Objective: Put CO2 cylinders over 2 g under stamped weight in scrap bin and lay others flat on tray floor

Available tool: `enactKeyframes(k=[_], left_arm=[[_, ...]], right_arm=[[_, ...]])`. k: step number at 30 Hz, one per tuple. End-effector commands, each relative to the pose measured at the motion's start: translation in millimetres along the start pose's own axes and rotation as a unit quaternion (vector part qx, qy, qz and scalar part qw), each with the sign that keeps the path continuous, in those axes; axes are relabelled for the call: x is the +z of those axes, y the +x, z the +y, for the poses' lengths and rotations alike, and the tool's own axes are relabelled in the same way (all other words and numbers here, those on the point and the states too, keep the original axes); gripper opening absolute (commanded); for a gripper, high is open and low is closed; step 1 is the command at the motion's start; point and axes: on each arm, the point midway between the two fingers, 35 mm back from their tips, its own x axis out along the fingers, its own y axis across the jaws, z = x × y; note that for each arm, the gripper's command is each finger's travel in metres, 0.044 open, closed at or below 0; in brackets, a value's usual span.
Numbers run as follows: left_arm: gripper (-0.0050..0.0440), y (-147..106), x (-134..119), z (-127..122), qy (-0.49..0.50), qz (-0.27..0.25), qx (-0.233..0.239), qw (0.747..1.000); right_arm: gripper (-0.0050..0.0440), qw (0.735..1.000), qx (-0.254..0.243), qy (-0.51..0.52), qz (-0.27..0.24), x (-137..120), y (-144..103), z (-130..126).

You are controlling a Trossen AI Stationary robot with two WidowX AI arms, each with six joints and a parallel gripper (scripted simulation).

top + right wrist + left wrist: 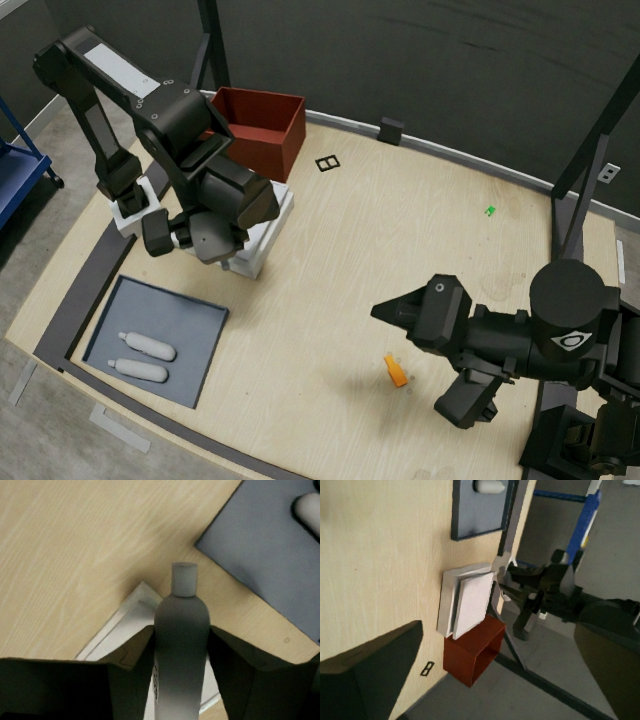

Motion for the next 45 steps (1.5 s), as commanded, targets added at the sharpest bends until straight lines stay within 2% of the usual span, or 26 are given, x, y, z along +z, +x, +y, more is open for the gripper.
enactKeyframes(k=[1,4,6,13,19,21,22,26,30,36,38,45], left_arm=[[0.044,9.1,-7.7,-10.9,-0.095,0.01,-0.012,0.995],[0.044,11.8,-8.6,-11.1,-0.119,0.012,-0.012,0.993],[0.044,18.6,-11.0,-11.4,-0.178,0.017,-0.01,0.984],[0.044,38.8,-18.2,-10.8,-0.349,0.029,-0.003,0.937],[0.044,55.1,-23.9,-9.1,-0.477,0.037,0.006,0.878],[0.044,55.1,-23.9,-9.1,-0.477,0.037,0.006,0.878],[0.044,58.0,-23.2,-3.6,-0.495,0.033,0.011,0.868],[0.044,64.8,-27.4,-7.4,-0.549,0.041,0.013,0.835],[0.044,70.6,-28.7,-4.2,-0.59,0.041,0.018,0.807],[0.044,73.8,-28.0,-1.9,-0.602,0.038,0.02,0.797],[0.044,73.8,-28.0,-1.9,-0.602,0.038,0.02,0.797],[0.044,73.1,-28.1,-2.2,-0.601,0.039,0.02,0.798]], right_arm=[[-0.005,1.0,0.011,0.001,-0.015,-14.4,-8.8,-4.2],[-0.005,1.0,0.011,0.001,-0.015,-17.5,-8.5,-5.4],[-0.005,1.0,0.011,0.001,-0.014,-24.9,-7.7,-8.4],[-0.005,1.0,0.011,0.001,-0.014,-41.8,-4.8,-15.7],[-0.005,1.0,0.013,0.006,-0.014,-46.8,-3.7,-17.8],[-0.005,1.0,0.013,0.006,-0.014,-46.8,-3.7,-17.8],[-0.005,1.0,0.017,0.015,-0.014,-46.5,-3.7,-18.3],[-0.005,0.994,0.046,0.094,-0.027,-45.8,-3.8,-19.4],[-0.005,0.971,0.091,0.214,-0.046,-45.5,-3.9,-19.8],[-0.005,0.928,0.134,0.341,-0.066,-45.8,-1.1,-19.0],[-0.005,0.928,0.134,0.341,-0.066,-45.8,-1.1,-19.0],[-0.005,0.888,0.164,0.421,-0.079,-46.4,-0.7,-18.4]])
